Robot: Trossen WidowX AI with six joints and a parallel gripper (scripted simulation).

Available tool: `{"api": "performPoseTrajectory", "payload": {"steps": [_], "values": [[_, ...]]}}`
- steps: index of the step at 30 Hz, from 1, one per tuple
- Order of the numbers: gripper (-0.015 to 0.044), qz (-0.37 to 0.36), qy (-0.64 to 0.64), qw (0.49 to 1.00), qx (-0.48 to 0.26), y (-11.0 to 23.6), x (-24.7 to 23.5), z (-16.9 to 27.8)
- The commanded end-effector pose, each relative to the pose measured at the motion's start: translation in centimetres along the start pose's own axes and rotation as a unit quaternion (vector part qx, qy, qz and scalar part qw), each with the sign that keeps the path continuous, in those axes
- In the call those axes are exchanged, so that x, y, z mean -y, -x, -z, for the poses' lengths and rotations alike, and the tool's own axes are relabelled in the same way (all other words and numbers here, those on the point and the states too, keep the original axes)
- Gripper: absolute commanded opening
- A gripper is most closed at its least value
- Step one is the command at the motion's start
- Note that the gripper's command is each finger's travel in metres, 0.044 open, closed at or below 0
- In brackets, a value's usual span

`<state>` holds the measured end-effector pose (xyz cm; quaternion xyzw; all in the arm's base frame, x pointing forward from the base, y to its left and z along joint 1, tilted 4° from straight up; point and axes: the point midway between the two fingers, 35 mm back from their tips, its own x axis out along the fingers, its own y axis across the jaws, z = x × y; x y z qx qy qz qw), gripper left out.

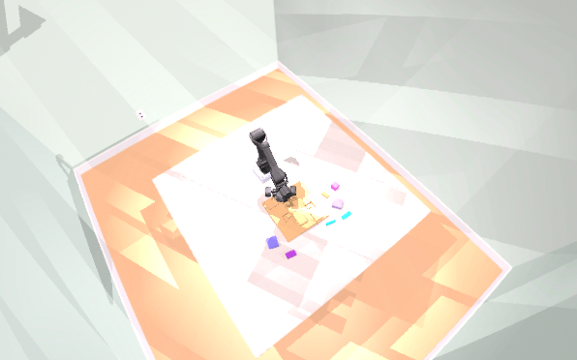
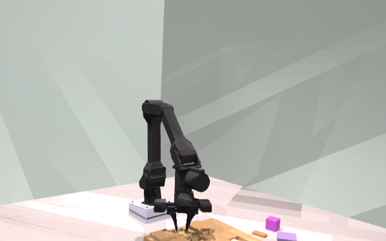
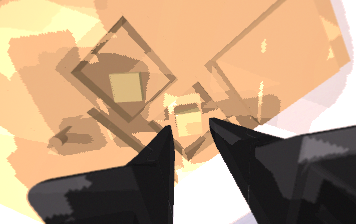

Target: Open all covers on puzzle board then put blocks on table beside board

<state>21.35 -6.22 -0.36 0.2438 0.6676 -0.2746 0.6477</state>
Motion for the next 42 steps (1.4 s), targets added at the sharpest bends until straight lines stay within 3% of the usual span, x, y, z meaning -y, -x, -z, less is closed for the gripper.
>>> {"api": "performPoseTrajectory", "payload": {"steps": [1,19,29,42], "values": [[0.0144,0.0,-0.001,1.0,-0.003,-0.2,0.1,0.2],[0.0144,0.0,-0.001,1.0,-0.003,-1.3,0.1,0.2],[0.008,0.0,-0.001,1.0,0.001,-1.0,0.0,0.0],[0.008,0.0,-0.001,1.0,0.0,0.0,-0.1,-0.1]]}}
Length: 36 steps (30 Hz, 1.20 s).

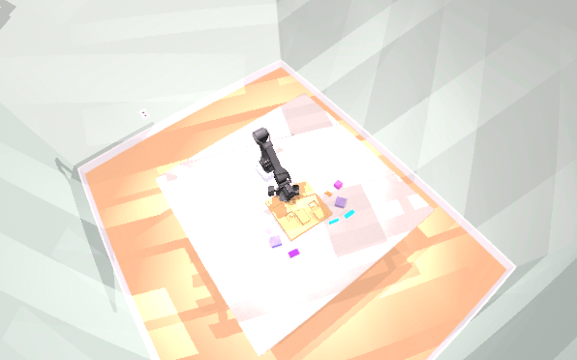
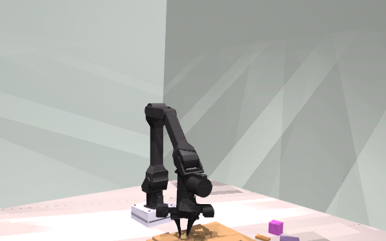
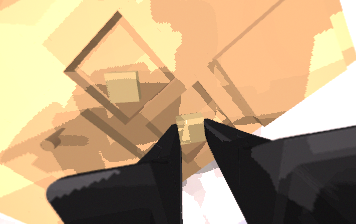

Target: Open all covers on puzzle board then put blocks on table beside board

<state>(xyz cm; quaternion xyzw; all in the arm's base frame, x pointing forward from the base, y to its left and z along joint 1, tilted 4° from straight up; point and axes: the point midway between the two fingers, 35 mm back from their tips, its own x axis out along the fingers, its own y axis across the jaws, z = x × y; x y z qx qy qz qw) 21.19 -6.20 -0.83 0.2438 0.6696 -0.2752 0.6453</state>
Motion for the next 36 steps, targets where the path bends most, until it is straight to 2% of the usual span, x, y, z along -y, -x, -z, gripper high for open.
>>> {"api": "performPoseTrajectory", "payload": {"steps": [1,36], "values": [[0.008,-0.002,0.0,1.0,0.003,0.6,-0.1,-0.2],[0.008,-0.001,0.0,1.0,0.0,5.8,-0.1,-0.3]]}}
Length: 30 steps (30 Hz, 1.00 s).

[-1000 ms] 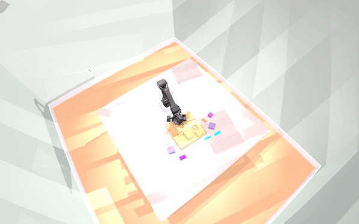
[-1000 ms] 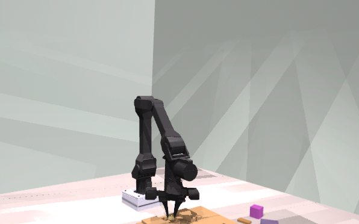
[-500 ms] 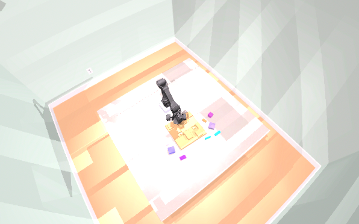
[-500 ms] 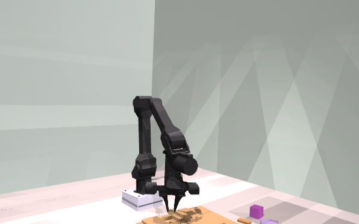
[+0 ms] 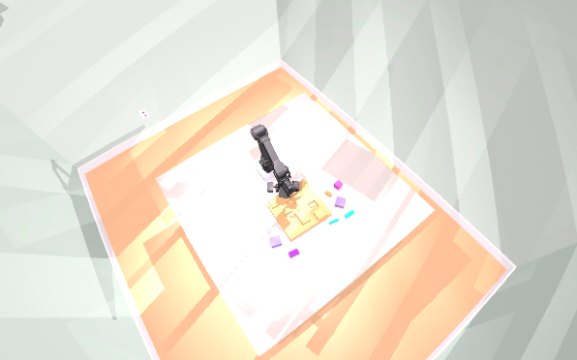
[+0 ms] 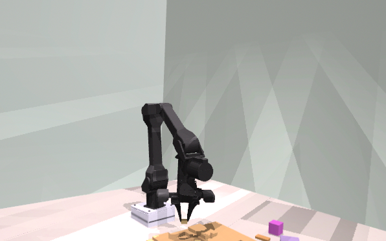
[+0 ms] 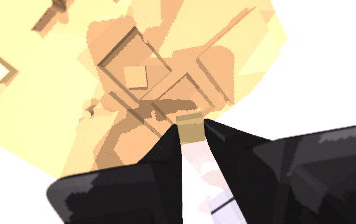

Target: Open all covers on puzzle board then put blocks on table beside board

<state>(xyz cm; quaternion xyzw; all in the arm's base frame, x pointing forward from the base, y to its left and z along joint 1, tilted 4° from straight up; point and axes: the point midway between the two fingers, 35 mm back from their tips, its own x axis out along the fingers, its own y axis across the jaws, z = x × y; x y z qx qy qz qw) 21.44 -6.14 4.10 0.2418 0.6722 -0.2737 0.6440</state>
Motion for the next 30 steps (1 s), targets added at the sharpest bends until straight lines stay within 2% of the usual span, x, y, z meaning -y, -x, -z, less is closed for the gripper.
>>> {"api": "performPoseTrajectory", "payload": {"steps": [1,14,30], "values": [[0.008,-0.003,-0.003,1.0,0.003,1.1,-0.1,-0.2],[0.008,-0.003,-0.003,1.0,0.003,3.9,-0.3,-0.1],[0.008,-0.006,-0.003,1.0,0.004,4.6,-5.2,-0.3]]}}
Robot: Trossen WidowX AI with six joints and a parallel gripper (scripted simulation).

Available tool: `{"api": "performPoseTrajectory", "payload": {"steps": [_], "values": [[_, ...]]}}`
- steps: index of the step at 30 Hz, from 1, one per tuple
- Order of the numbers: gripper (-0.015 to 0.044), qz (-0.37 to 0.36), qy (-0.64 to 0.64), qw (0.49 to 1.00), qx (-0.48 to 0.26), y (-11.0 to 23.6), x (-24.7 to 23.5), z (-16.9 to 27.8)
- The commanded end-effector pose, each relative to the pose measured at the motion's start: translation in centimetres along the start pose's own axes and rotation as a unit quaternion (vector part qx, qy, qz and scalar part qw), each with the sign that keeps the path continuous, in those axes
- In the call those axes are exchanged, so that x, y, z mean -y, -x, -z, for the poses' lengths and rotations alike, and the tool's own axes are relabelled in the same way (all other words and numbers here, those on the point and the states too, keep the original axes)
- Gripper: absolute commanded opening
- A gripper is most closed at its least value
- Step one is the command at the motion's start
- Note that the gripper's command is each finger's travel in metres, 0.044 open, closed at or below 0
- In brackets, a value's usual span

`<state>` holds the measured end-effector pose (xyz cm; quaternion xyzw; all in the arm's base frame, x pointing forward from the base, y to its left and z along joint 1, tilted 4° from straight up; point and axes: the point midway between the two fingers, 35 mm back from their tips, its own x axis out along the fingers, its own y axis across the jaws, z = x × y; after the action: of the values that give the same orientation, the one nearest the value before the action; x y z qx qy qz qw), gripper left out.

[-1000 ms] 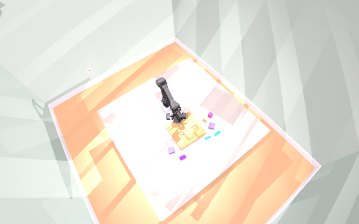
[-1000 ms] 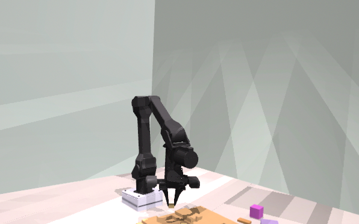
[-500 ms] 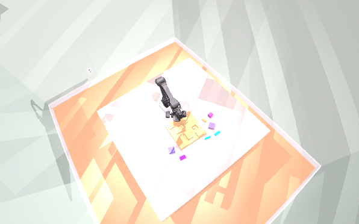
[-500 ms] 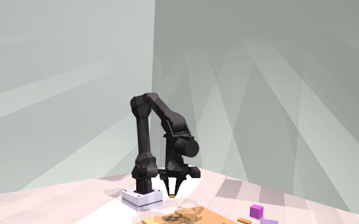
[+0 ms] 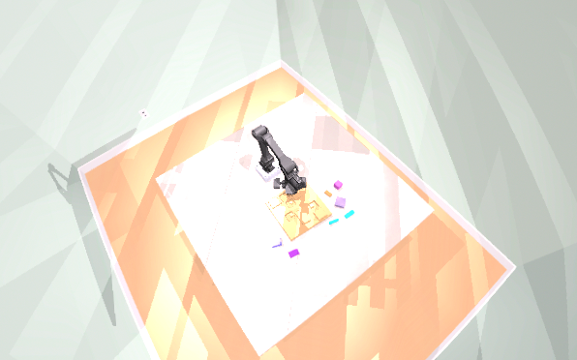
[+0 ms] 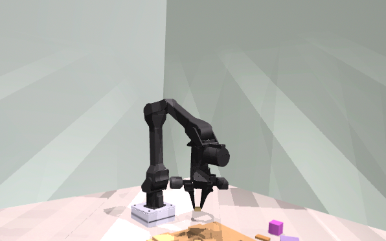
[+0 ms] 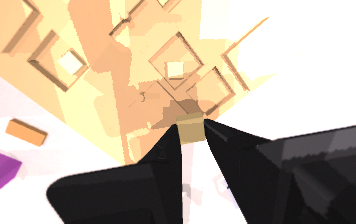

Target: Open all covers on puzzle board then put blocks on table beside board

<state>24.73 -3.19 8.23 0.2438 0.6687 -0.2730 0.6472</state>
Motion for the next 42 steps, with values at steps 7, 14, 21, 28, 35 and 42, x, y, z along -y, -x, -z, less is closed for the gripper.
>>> {"api": "performPoseTrajectory", "payload": {"steps": [7,14,21,28,35,42], "values": [[0.008,-0.004,-0.002,1.0,0.0,0.4,-3.3,0.2],[0.008,-0.005,-0.002,1.0,0.0,0.6,-5.6,0.7],[0.008,-0.006,-0.002,1.0,-0.001,0.7,-8.0,1.4],[0.008,-0.007,-0.001,1.0,-0.001,0.7,-10.3,2.4],[0.008,-0.007,-0.001,1.0,-0.002,0.7,-12.6,3.5],[0.008,-0.008,-0.001,1.0,-0.003,0.6,-14.8,5.0]]}}
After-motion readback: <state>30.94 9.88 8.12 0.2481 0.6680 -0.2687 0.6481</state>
